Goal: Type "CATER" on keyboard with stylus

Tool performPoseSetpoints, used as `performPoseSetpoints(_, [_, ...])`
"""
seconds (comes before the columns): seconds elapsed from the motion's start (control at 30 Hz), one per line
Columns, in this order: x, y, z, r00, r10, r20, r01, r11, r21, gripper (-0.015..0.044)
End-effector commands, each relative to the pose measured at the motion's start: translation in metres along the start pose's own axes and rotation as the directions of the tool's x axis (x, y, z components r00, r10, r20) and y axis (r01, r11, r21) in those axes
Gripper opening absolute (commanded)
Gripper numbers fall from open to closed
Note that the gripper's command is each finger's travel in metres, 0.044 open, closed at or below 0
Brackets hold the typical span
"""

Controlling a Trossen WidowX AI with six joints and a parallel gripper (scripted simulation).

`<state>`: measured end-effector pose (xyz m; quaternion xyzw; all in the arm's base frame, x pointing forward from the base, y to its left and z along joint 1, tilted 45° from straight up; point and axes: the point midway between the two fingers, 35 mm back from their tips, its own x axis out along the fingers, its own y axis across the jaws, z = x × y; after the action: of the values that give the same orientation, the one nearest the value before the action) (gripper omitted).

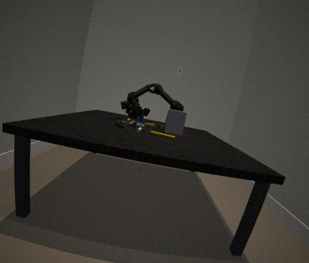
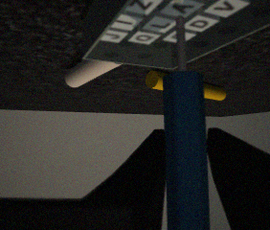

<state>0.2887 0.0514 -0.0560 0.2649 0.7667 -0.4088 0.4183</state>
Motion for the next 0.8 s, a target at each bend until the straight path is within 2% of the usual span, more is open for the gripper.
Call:
performPoseSetpoints(0.0, [0.0022, -0.0002, 0.0019, 1.0, -0.004, 0.001, 0.004, 1.0, -0.003, 0.0081])
performPoseSetpoints(0.77, [0.0046, -0.0002, 0.0062, 1.0, -0.004, 0.001, 0.004, 1.0, -0.003, 0.0081])
